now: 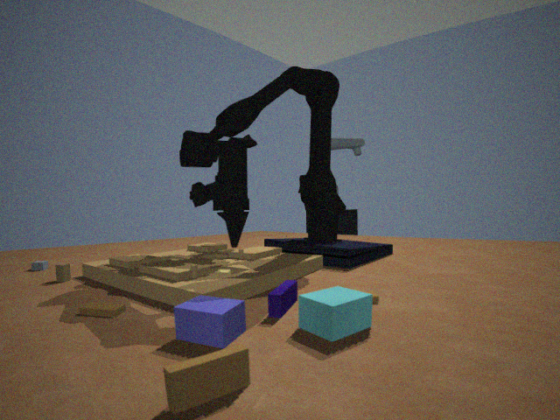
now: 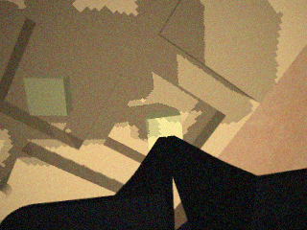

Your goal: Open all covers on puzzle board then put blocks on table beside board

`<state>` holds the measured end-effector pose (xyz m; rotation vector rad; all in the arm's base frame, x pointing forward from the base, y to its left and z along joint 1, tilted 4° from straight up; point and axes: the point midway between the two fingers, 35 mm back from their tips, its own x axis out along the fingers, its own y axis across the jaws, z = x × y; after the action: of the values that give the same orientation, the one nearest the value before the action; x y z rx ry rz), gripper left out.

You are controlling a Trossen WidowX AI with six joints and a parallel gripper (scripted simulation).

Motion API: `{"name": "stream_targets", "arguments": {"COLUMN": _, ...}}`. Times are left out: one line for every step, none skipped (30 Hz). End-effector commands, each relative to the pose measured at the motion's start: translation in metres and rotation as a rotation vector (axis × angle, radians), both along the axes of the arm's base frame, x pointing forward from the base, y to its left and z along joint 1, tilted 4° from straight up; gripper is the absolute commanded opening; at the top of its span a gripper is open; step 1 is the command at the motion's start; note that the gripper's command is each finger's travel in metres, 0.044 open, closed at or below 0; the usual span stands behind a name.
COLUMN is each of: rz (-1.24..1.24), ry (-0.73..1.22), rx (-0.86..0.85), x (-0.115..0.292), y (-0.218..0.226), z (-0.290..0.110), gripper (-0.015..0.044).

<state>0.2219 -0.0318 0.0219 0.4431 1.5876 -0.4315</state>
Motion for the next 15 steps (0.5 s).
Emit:
{"name": "stream_targets", "arguments": {"rz": -0.002, "ry": -0.001, "rx": -0.004, "x": 0.0, "y": -0.001, "z": 0.001, "gripper": 0.0}}
{"name": "stream_targets", "arguments": {"rz": -0.002, "ry": -0.001, "rx": -0.004, "x": 0.0, "y": -0.001, "z": 0.001, "gripper": 0.0}}
{"name": "stream_targets", "arguments": {"rz": 0.0, "ry": 0.0, "rx": 0.0, "x": 0.0, "y": 0.0, "z": 0.0, "gripper": 0.0}}
{"name": "stream_targets", "arguments": {"rz": 0.0, "ry": 0.0, "rx": 0.0, "x": 0.0, "y": 0.0, "z": 0.0, "gripper": 0.0}}
{"name": "stream_targets", "arguments": {"rz": 0.0, "ry": 0.0, "rx": 0.0, "x": 0.0, "y": 0.0, "z": -0.001, "gripper": 0.0}}
{"name": "stream_targets", "arguments": {"rz": 0.0, "ry": 0.0, "rx": 0.0, "x": 0.0, "y": 0.0, "z": -0.001, "gripper": 0.0}}
{"name": "stream_targets", "arguments": {"rz": 0.0, "ry": 0.0, "rx": -0.001, "x": 0.0, "y": 0.0, "z": -0.002, "gripper": 0.0}}
{"name": "stream_targets", "arguments": {"rz": -0.001, "ry": 0.0, "rx": -0.001, "x": 0.0, "y": 0.0, "z": -0.003, "gripper": 0.0}}
{"name": "stream_targets", "arguments": {"rz": -0.001, "ry": 0.0, "rx": -0.001, "x": 0.0, "y": 0.0, "z": -0.004, "gripper": 0.0}}
{"name": "stream_targets", "arguments": {"rz": -0.001, "ry": 0.0, "rx": -0.002, "x": 0.0, "y": 0.0, "z": -0.005, "gripper": 0.0}}
{"name": "stream_targets", "arguments": {"rz": -0.001, "ry": 0.0, "rx": -0.002, "x": 0.0, "y": -0.001, "z": -0.006, "gripper": 0.0}}
{"name": "stream_targets", "arguments": {"rz": -0.001, "ry": 0.0, "rx": -0.003, "x": 0.0, "y": -0.001, "z": -0.007, "gripper": 0.0}}
{"name": "stream_targets", "arguments": {"rz": -0.002, "ry": 0.0, "rx": -0.003, "x": 0.0, "y": -0.001, "z": -0.008, "gripper": 0.0}}
{"name": "stream_targets", "arguments": {"rz": -0.002, "ry": -0.001, "rx": -0.003, "x": 0.0, "y": -0.001, "z": -0.009, "gripper": 0.0}}
{"name": "stream_targets", "arguments": {"rz": -0.002, "ry": -0.001, "rx": -0.004, "x": 0.0, "y": -0.001, "z": -0.01, "gripper": 0.0}}
